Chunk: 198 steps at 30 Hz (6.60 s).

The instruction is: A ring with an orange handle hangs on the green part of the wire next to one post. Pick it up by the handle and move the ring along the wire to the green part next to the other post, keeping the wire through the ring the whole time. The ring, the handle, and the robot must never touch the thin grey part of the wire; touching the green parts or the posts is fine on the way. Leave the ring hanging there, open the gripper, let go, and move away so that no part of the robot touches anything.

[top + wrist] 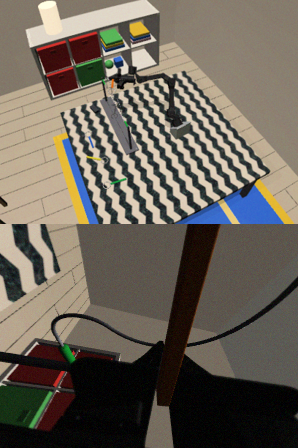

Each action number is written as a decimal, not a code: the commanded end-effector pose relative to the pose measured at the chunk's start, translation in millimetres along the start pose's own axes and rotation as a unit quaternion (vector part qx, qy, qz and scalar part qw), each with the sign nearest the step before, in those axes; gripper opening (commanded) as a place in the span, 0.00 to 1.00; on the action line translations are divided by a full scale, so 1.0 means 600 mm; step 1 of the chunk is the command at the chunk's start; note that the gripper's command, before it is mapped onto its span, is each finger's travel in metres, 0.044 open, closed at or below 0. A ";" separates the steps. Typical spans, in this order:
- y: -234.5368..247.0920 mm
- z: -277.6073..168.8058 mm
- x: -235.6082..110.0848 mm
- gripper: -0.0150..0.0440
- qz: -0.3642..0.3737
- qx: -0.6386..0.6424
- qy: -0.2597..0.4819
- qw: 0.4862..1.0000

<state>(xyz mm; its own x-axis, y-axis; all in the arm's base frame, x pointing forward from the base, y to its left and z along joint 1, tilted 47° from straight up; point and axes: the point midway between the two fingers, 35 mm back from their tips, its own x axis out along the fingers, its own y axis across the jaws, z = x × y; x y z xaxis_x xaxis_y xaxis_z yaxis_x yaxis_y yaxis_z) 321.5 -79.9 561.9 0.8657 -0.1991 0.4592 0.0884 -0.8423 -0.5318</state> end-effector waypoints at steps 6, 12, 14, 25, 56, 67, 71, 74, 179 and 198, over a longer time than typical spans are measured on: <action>-0.010 0.000 0.000 0.00 -0.027 -0.050 -0.004 0.998; -0.014 0.001 0.000 0.00 -0.042 -0.083 -0.006 0.996; -0.016 0.001 0.000 0.00 -0.047 -0.094 -0.007 0.994; -0.019 0.001 0.000 0.00 -0.067 -0.135 -0.009 0.989; 0.081 -0.022 -0.016 0.00 -0.018 -0.018 0.044 0.999; 0.147 -0.017 -0.023 0.00 0.039 0.098 0.054 0.993; 0.172 -0.010 -0.028 0.00 0.060 0.141 0.058 0.986; 0.189 -0.004 -0.032 0.00 0.076 0.174 0.060 0.980; 0.302 0.385 -0.212 0.00 0.372 0.759 0.097 0.526; 0.223 0.468 -0.244 0.00 0.420 0.843 0.096 0.321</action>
<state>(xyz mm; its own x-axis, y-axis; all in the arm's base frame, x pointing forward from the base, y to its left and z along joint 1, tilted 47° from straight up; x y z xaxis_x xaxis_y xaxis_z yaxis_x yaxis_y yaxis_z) 343.8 -35.4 222.5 0.8959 -0.2063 -0.3935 0.1583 0.9758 -0.1511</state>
